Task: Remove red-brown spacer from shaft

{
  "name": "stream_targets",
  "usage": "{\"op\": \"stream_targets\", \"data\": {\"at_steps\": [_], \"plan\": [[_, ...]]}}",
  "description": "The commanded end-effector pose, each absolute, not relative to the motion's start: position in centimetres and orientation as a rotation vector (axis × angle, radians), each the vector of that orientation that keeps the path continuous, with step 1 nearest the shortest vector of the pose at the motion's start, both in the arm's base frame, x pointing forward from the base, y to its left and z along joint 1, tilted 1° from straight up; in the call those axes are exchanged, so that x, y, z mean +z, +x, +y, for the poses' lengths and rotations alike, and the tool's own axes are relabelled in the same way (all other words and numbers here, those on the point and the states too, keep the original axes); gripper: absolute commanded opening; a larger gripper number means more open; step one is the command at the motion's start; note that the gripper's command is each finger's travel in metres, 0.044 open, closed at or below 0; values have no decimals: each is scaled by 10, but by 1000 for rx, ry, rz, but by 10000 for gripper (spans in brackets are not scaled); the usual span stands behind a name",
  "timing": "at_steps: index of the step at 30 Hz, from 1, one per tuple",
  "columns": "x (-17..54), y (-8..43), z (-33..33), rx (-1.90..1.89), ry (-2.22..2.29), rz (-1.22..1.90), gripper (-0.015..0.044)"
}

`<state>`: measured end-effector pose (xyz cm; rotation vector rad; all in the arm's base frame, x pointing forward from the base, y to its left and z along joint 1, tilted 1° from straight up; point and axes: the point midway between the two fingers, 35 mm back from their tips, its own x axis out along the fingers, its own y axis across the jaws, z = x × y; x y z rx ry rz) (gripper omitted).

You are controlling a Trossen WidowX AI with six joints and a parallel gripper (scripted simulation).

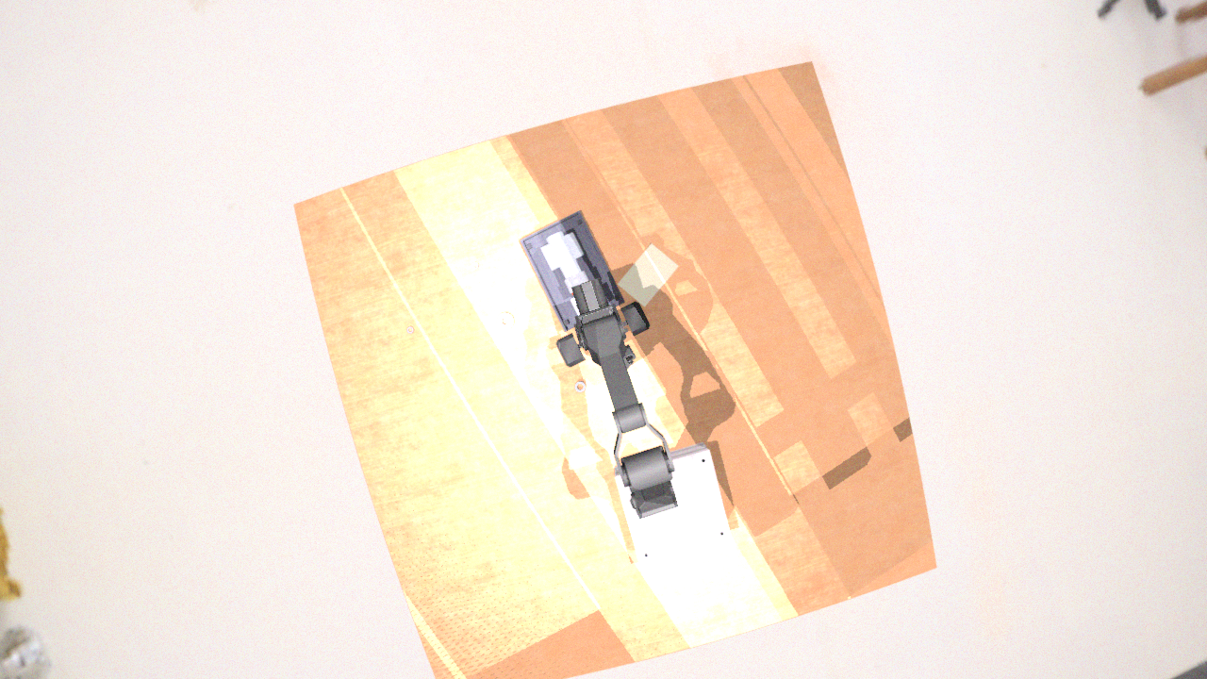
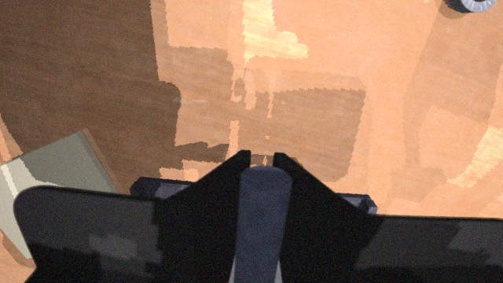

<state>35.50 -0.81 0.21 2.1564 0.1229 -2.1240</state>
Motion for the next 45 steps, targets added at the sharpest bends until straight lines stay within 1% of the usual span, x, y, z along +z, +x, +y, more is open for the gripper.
{"op": "stream_targets", "data": {"at_steps": [1,45], "plan": [[4,360,-7,-2110,2172,124,0],[5,373,-5,-2108,2174,124,0]]}}
